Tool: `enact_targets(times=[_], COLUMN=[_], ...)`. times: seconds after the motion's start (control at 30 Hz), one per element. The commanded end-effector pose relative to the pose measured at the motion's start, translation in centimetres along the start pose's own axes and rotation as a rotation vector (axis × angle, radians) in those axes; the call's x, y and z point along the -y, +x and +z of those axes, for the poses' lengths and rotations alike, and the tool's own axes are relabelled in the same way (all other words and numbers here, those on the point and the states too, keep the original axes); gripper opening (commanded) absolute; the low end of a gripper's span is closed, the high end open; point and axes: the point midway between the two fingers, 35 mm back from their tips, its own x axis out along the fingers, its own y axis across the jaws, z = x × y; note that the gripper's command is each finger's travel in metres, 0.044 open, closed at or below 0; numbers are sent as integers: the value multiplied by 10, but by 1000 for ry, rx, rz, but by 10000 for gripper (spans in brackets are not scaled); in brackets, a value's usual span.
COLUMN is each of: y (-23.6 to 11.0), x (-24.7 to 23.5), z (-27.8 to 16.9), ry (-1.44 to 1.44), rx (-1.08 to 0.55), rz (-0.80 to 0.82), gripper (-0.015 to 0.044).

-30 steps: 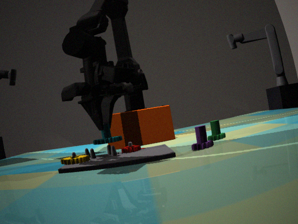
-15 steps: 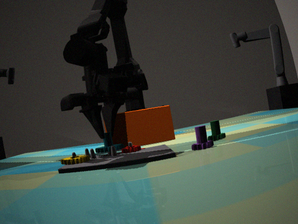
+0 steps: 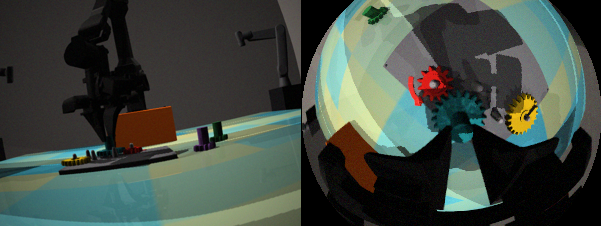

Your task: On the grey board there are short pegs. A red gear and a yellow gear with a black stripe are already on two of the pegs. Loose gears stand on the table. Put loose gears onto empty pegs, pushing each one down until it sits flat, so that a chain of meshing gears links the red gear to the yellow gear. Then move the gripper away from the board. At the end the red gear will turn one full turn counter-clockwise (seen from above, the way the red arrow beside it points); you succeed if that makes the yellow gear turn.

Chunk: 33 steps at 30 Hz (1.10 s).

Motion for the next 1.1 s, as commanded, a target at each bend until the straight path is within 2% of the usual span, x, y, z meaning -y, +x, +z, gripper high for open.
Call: enact_targets(times=[0.0, 0.27, 0.43, 0.47, 0.6, 0.8, 0.9, 1.07], y=[1, 4, 2, 1, -4, -40, -46, -40], x=[-1, 0, 0, 0, 0, 1, 0, -9], z=[0, -1, -1, 0, 0, 1, 1, 34], ry=[-63, -160, -108, -88, -46, -10, -5, 204], rx=[-1, -2, -1, -1, -1, -1, -1, -1], rz=[-2, -1, -2, -2, -2, -2, -2, -2], gripper=[0, 0, 131, 140, 140, 140, 140, 271])
